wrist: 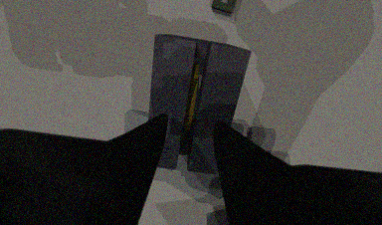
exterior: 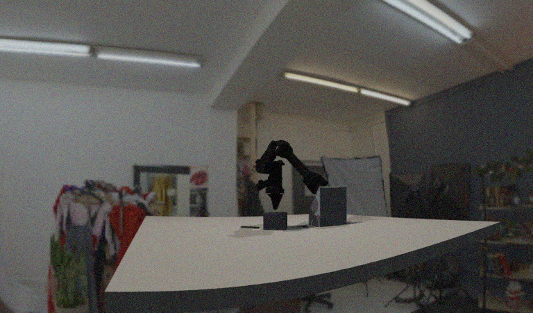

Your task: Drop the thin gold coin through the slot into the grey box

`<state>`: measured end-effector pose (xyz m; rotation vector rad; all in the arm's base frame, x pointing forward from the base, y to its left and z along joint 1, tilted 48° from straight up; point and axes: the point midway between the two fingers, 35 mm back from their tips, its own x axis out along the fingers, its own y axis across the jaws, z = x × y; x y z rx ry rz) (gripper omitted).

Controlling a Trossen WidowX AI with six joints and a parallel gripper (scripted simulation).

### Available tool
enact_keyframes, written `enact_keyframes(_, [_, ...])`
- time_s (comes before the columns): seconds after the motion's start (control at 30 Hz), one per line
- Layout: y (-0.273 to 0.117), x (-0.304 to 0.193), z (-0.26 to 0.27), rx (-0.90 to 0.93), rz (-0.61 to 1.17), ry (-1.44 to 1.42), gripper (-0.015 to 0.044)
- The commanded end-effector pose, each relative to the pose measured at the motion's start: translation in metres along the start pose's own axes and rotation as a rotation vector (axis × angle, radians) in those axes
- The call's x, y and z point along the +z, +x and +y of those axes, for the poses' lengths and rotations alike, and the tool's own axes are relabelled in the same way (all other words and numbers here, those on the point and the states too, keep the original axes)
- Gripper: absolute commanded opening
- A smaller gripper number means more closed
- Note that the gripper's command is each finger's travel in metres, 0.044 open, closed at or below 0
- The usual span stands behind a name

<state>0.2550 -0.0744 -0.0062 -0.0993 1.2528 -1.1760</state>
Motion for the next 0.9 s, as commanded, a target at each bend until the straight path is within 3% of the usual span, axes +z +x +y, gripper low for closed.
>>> enact_keyframes(0.0, [0.000,0.000,0.000,0.000,0.000,0.001,0.0161])
enact_keyframes(0.07, [0.000,0.000,0.000,0.000,0.000,0.001,0.0161])
enact_keyframes(0.33, [-0.021,0.000,0.000,0.000,0.001,-0.001,0.0371])
enact_keyframes(0.43, [-0.053,-0.002,-0.003,-0.007,0.000,-0.006,0.0440])
enact_keyframes(0.87, [-0.056,-0.002,-0.003,-0.008,0.000,-0.007,0.0440])
